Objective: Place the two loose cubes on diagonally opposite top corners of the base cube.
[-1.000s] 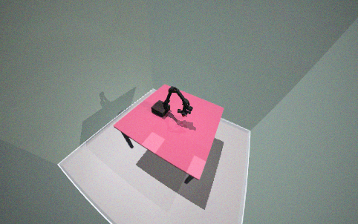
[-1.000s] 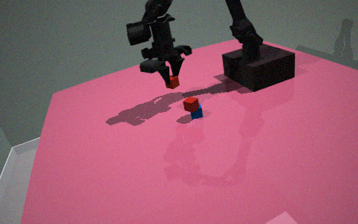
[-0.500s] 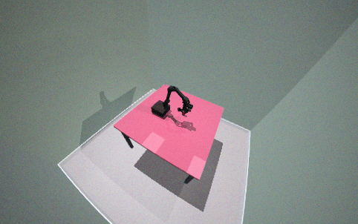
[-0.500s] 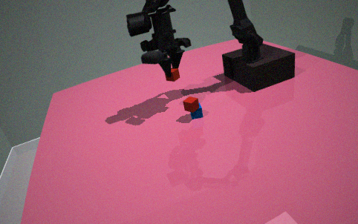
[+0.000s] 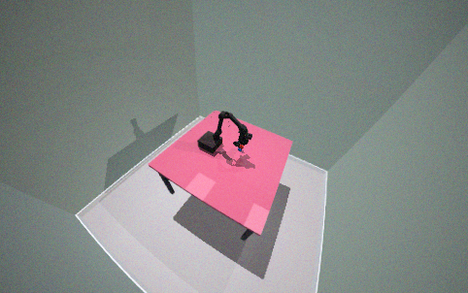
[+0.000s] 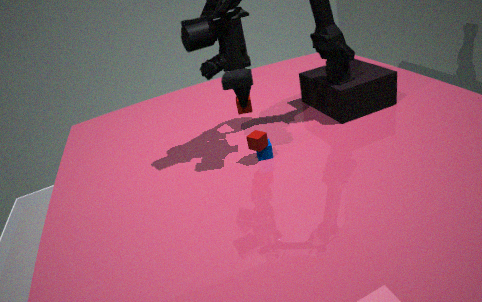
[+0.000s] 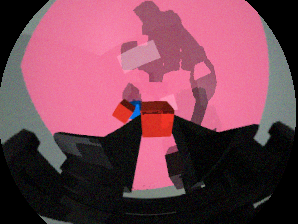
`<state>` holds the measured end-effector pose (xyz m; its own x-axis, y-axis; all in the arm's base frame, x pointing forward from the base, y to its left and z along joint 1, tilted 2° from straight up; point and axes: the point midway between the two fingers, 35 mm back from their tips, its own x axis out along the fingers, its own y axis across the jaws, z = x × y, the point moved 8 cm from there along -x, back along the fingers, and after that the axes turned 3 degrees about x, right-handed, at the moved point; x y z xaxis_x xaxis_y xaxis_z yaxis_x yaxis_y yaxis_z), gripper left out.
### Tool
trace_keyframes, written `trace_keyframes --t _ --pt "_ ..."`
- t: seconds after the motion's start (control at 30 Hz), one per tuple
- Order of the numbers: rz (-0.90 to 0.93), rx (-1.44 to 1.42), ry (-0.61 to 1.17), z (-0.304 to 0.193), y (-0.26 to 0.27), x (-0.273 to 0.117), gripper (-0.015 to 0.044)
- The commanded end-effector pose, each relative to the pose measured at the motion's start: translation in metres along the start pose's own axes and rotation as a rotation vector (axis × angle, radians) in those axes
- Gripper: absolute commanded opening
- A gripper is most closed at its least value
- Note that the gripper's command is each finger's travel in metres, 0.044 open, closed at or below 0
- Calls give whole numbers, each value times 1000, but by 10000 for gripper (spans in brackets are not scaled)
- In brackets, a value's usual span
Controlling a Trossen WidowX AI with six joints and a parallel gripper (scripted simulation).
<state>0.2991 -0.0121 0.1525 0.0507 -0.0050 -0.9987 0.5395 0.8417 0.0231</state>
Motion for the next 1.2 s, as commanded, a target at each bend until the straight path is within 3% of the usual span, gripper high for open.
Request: trace_keyframes --t 0.0,0.57,1.17 --pt "1 -167 -7 -8 6 0 105" --pt "2 -887 -5 -43 27 6 105" --pt "1 -929 -5 -46 26 36 105"
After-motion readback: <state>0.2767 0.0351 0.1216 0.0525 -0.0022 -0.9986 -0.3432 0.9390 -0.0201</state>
